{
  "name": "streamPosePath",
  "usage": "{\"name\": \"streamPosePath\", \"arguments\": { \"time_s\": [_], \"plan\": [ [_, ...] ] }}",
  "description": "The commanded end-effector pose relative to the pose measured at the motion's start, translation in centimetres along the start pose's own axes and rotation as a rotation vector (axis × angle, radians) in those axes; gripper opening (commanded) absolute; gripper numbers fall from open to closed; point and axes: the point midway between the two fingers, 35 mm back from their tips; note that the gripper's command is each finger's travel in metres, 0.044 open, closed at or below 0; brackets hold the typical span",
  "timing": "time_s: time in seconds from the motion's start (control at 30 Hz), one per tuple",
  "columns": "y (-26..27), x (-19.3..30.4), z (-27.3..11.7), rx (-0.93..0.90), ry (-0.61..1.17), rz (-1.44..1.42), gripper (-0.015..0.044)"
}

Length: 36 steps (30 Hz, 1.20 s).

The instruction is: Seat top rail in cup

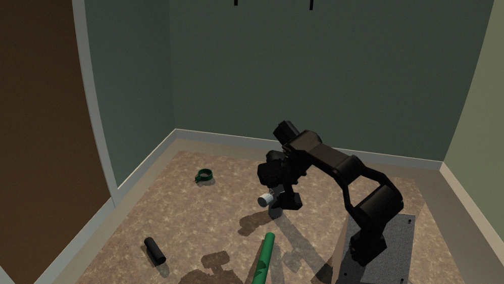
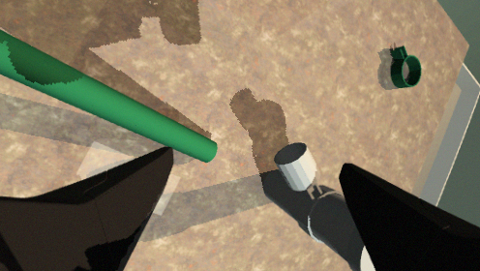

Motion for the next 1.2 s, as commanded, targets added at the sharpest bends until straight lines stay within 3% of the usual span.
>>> {"name": "streamPosePath", "arguments": {
  "time_s": [0.0, 0.1, 0.47, 0.73, 1.17],
  "plan": [
    [-5.2, 3.4, 2.1, 0.048, 0.084, -0.465, 0.0440],
    [-6.5, 4.5, 2.9, 0.052, 0.111, -0.600, 0.0440],
    [-6.5, 4.5, 2.9, 0.052, 0.111, -0.600, 0.0440],
    [-4.1, 6.2, 8.3, 0.051, 0.109, -0.599, 0.0440],
    [-4.2, 6.3, 9.6, 0.051, 0.109, -0.600, 0.0440]
  ]
}}
Point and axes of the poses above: the point midway between the two fingers, 35 mm back from their tips, its own z axis out along the fingers, its own y axis across the jaws, x = y × z, and after that the axes turned 10 degrees about -z, right-handed
